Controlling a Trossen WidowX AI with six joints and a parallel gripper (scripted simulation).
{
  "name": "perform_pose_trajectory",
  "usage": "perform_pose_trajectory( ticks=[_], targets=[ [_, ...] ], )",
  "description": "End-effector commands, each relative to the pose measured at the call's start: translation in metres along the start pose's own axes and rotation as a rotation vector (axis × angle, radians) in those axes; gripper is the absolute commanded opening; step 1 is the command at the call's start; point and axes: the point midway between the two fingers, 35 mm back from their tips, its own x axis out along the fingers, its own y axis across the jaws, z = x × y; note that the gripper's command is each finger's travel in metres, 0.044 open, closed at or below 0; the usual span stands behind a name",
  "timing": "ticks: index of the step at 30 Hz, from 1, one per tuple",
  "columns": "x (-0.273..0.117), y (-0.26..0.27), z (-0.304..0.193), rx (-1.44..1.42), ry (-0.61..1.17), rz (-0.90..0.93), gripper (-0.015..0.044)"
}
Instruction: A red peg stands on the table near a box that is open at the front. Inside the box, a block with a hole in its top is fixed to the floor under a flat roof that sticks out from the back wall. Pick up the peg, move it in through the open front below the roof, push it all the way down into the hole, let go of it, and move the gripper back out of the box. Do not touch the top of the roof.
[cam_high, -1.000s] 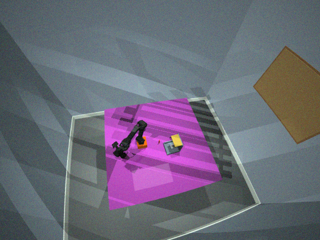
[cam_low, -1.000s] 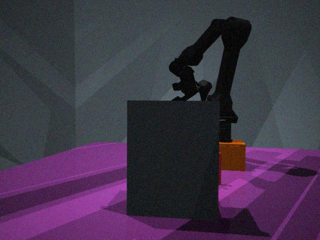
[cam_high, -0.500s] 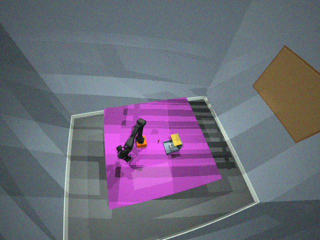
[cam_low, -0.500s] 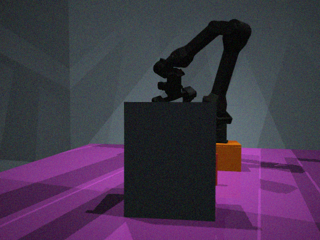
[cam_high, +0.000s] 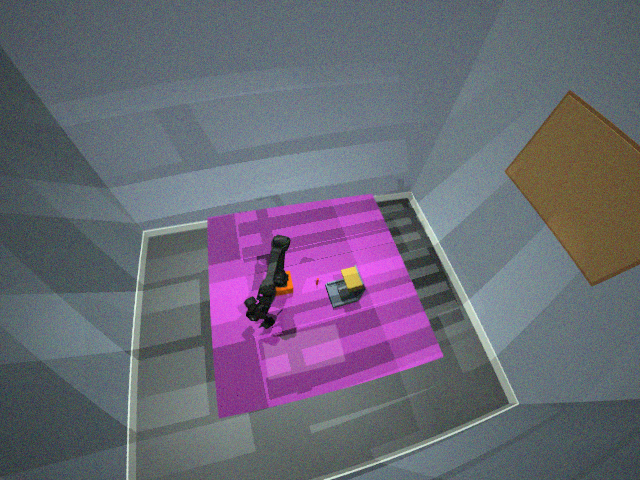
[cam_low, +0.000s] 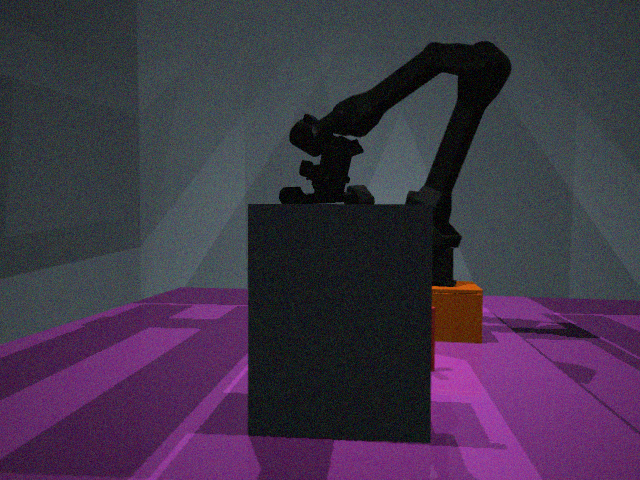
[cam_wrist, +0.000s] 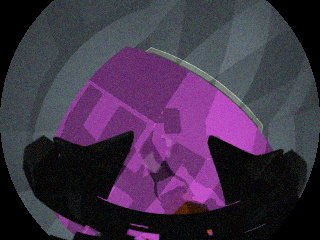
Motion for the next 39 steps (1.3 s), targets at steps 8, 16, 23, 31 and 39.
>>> perform_pose_trajectory(
  ticks=[8, 16, 23, 31, 39],
  targets=[
    [-0.013, 0.045, -0.028, 0.092, 0.036, 0.167, 0.0440],
    [-0.025, 0.074, -0.053, 0.151, 0.093, 0.279, 0.0440],
    [-0.038, 0.096, -0.077, 0.199, 0.161, 0.367, 0.0440],
    [-0.054, 0.116, -0.108, 0.248, 0.257, 0.452, 0.0440],
    [-0.072, 0.130, -0.140, 0.291, 0.371, 0.519, 0.0440]
  ],
)
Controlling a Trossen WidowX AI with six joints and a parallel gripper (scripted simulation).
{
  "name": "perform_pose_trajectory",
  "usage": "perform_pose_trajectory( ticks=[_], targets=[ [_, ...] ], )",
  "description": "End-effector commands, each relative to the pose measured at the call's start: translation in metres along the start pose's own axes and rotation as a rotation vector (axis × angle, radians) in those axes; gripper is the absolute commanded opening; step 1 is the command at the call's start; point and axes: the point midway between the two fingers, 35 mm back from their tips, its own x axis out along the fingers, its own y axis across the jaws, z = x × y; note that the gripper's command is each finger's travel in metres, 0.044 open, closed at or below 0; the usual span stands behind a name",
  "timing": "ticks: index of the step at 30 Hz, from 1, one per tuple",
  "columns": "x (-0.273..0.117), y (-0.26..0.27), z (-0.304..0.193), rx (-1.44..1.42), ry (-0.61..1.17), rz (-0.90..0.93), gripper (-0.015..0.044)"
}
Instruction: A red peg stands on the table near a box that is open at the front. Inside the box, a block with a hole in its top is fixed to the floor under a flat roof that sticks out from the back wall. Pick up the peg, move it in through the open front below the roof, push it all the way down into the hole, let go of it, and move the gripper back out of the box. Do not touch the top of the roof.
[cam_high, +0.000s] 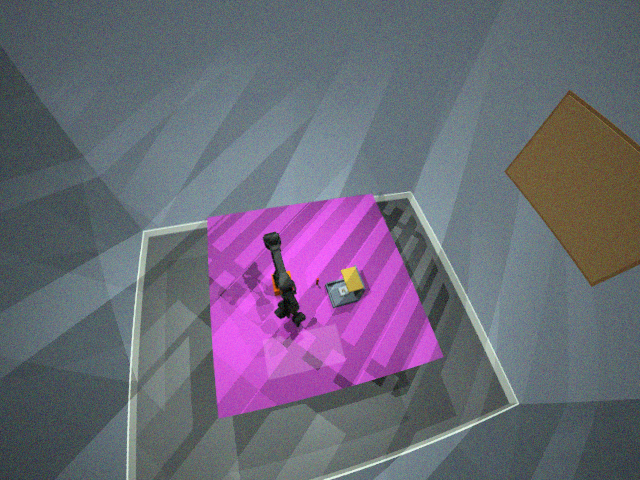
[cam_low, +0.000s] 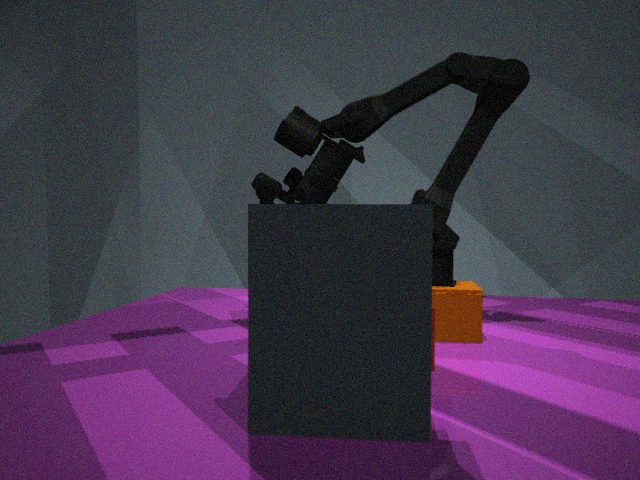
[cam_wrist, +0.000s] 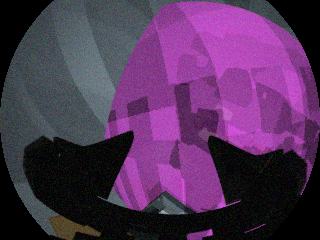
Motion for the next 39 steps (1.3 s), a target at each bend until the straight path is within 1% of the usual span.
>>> perform_pose_trajectory(
  ticks=[1, 20, 39],
  targets=[
    [-0.001, 0.003, -0.018, 0.033, 0.053, 0.028, 0.0440],
    [-0.014, 0.003, -0.108, 0.169, 0.348, 0.067, 0.0440],
    [-0.042, -0.024, -0.187, 0.281, 0.641, -0.037, 0.0440]
  ],
)
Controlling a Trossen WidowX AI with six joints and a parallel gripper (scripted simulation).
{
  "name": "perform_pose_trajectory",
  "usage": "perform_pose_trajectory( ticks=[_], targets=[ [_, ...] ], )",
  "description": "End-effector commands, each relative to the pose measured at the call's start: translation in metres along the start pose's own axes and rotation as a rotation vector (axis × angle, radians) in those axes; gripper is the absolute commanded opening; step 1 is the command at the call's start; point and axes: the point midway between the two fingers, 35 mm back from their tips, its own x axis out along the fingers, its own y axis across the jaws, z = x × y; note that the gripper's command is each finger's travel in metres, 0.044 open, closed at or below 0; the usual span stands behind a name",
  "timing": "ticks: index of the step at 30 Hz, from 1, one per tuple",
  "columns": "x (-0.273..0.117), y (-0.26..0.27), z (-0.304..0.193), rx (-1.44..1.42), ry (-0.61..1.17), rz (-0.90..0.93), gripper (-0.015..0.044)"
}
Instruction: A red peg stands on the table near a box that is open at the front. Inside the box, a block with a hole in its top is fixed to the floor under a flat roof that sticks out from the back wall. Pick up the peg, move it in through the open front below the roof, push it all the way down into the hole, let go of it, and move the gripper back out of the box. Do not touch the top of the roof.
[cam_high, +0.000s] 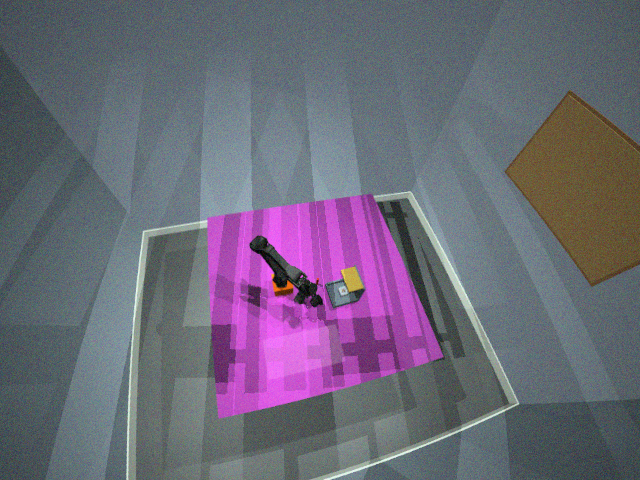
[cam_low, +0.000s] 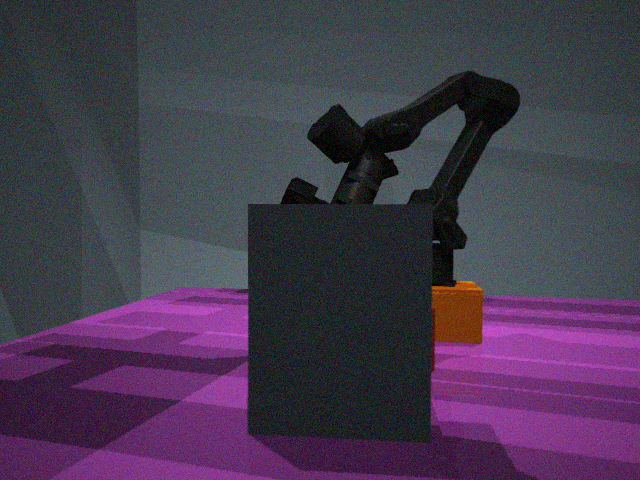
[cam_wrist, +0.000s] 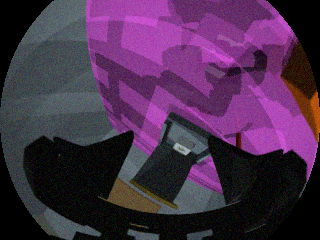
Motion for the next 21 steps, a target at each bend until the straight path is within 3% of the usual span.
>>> perform_pose_trajectory(
  ticks=[1, 21],
  targets=[
    [0.002, -0.011, -0.013, 0.032, 0.053, -0.028, 0.0440],
    [-0.001, -0.080, -0.069, 0.184, 0.264, -0.270, 0.0440]
  ],
)
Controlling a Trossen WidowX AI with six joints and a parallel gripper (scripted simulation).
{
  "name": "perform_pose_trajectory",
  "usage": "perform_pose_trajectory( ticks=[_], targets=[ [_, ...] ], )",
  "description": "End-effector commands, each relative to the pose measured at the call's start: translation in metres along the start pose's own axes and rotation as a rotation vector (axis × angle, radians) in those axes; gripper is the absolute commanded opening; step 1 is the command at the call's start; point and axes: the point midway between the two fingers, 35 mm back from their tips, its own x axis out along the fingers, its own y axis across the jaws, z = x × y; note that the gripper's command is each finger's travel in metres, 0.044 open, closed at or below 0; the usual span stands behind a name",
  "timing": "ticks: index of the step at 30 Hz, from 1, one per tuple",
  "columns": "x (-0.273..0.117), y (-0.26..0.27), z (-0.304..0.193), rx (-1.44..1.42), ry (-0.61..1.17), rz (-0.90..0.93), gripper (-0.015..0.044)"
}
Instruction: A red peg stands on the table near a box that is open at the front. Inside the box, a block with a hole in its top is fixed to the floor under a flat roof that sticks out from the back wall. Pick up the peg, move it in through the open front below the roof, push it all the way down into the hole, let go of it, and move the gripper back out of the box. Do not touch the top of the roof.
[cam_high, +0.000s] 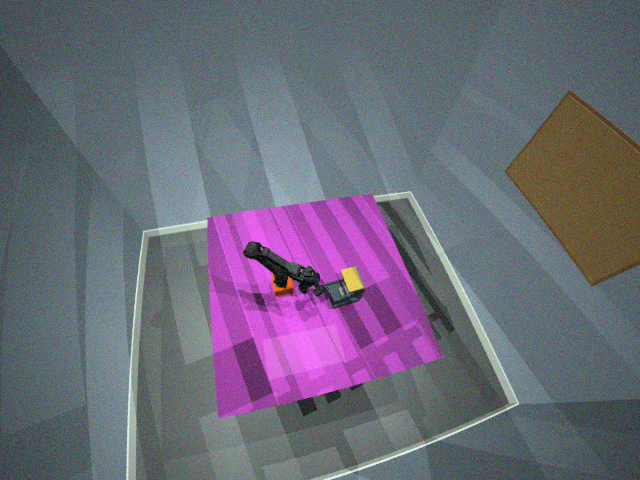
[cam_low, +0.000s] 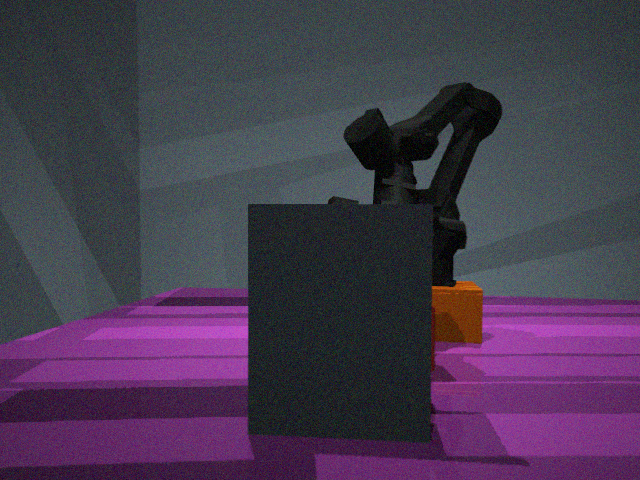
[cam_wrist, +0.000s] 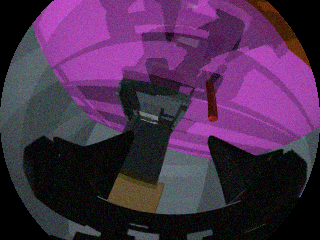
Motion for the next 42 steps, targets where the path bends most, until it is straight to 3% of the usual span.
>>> perform_pose_trajectory(
  ticks=[1, 11, 20, 42],
  targets=[
    [0.003, -0.015, -0.006, 0.034, 0.033, -0.052, 0.0440],
    [0.006, -0.046, -0.016, 0.096, 0.078, -0.166, 0.0440],
    [0.010, -0.045, -0.021, 0.095, 0.078, -0.166, 0.0220],
    [0.029, -0.045, -0.011, 0.095, 0.078, -0.166, 0.0220]
  ],
)
